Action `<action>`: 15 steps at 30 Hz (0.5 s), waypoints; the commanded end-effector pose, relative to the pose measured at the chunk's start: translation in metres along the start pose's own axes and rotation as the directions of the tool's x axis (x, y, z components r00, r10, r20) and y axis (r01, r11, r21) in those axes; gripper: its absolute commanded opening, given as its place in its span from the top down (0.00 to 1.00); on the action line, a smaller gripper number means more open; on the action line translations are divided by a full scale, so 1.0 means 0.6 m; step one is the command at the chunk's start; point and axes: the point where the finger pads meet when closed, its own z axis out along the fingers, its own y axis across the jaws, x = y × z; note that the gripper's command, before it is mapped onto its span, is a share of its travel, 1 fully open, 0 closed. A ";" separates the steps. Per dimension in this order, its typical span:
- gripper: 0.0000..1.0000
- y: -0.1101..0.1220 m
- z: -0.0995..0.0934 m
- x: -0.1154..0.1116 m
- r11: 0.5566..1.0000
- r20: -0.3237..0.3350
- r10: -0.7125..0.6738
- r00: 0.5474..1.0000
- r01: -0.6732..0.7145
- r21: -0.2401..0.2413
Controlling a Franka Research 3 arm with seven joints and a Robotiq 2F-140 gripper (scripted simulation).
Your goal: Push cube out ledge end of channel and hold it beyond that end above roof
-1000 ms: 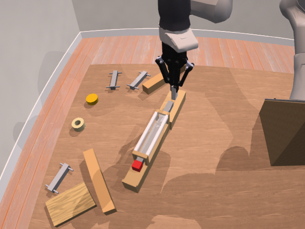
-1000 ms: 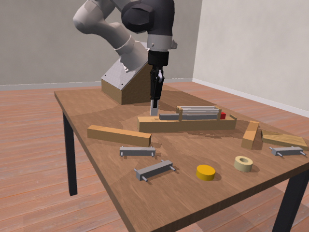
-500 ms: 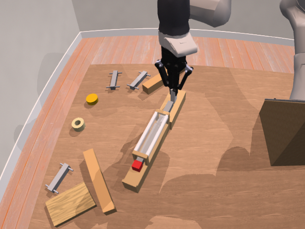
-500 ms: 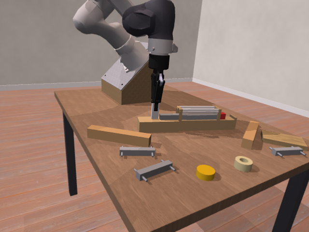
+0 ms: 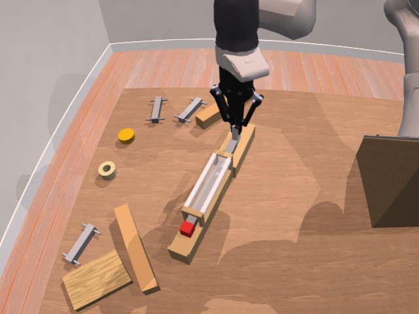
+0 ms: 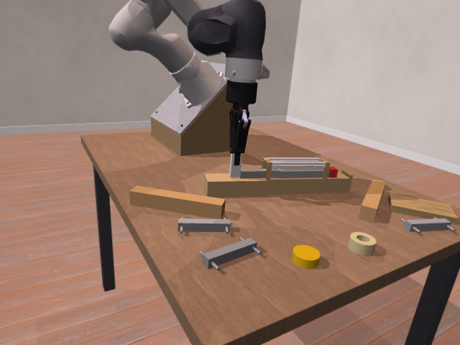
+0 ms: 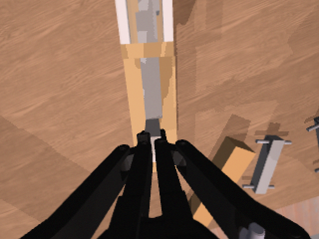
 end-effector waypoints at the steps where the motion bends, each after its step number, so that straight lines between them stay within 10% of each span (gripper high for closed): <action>1: 1.00 -0.001 -0.002 0.011 1.000 -0.004 0.010 1.000 -0.010 0.000; 15: 1.00 0.000 -0.002 0.031 1.000 -0.004 0.010 1.000 -0.010 0.000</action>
